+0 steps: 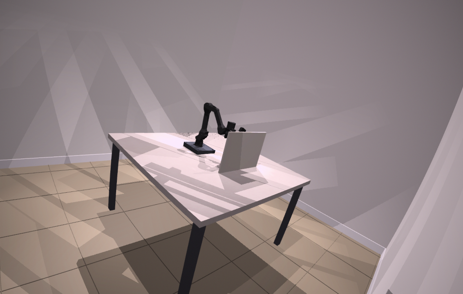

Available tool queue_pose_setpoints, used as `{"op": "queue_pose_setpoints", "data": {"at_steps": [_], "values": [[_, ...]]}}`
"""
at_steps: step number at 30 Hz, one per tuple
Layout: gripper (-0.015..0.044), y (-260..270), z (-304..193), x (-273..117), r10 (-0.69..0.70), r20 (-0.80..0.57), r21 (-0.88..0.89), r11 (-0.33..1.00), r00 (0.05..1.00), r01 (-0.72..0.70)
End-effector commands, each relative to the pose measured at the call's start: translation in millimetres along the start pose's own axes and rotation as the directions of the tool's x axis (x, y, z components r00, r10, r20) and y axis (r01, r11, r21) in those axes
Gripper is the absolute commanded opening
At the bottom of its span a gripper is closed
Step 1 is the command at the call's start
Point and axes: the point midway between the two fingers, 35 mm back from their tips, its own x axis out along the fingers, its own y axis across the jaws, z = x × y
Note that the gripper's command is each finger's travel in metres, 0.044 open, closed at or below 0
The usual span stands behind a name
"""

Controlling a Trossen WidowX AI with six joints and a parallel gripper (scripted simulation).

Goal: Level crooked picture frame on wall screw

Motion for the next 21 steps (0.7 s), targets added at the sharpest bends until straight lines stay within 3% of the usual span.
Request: {"op": "queue_pose_setpoints", "data": {"at_steps": [1, 21], "values": [[0.0, 3.1, 2.0, -0.2, 0.01, 0.007, 0.007, 1.0, 1.0, -0.01], [0.0, 4.5, 3.5, -0.2, 0.01, 0.007, 0.007, 1.0, 1.0, -0.01]]}}
